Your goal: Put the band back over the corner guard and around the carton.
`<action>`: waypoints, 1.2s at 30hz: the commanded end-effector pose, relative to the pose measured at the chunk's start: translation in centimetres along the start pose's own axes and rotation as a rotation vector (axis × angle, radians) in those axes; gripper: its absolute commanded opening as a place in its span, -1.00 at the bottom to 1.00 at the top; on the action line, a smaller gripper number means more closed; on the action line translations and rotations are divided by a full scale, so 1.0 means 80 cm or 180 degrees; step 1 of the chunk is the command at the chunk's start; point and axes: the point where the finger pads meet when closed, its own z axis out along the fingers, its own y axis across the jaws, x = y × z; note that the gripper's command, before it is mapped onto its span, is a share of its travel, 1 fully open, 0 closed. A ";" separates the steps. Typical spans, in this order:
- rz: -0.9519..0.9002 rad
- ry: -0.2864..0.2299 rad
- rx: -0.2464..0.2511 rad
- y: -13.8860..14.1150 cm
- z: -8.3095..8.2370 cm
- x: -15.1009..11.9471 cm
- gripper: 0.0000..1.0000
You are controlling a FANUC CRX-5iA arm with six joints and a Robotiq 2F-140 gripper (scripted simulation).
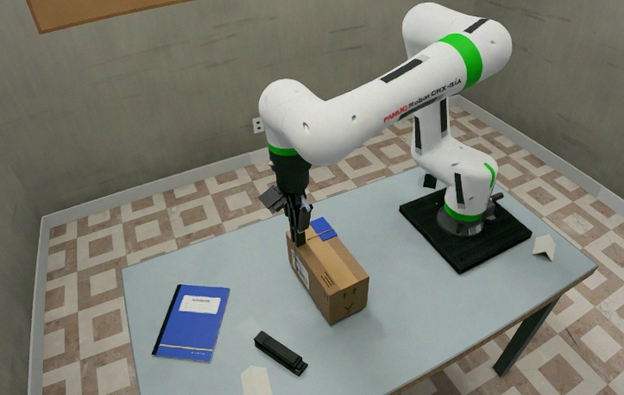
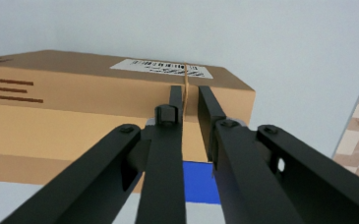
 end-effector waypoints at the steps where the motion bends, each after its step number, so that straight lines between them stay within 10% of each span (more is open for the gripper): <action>1: 0.0000 0.0006 -0.0002 0.000 -0.001 0.001 -0.63; 36: 0.0000 0.0006 -0.0003 0.000 -0.038 0.001 -0.63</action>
